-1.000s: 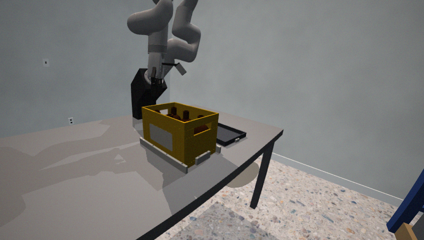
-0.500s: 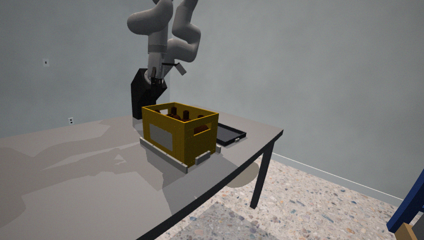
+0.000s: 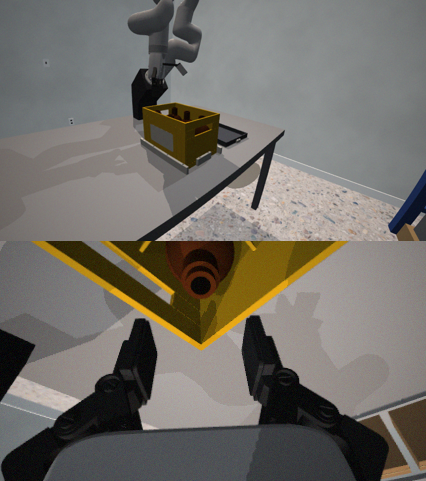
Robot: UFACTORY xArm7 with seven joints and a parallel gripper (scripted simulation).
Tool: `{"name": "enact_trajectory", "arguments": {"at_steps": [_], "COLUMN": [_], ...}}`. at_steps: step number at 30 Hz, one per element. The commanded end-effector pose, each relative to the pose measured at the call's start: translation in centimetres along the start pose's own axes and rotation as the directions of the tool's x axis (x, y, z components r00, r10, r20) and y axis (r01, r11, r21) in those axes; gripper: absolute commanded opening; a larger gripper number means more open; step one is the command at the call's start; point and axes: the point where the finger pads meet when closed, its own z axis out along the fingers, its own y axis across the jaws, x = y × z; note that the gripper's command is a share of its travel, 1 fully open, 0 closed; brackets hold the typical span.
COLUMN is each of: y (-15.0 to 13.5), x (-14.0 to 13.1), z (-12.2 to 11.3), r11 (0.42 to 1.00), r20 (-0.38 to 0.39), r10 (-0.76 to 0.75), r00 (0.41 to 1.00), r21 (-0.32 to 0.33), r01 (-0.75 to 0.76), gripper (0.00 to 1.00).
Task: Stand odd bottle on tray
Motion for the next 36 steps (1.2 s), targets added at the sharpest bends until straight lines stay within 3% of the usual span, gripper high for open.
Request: {"name": "enact_trajectory", "arguments": {"at_steps": [1, 36], "y": [0.1, 0.2], "x": [0.0, -0.1], "z": [0.0, 3.4], "r11": [1.000, 1.000], "r20": [0.000, -0.002], "r10": [0.000, 0.000], "r00": [1.000, 1.000], "r21": [-0.002, -0.003], "r01": [0.000, 0.000], "gripper": [0.65, 0.65]}}
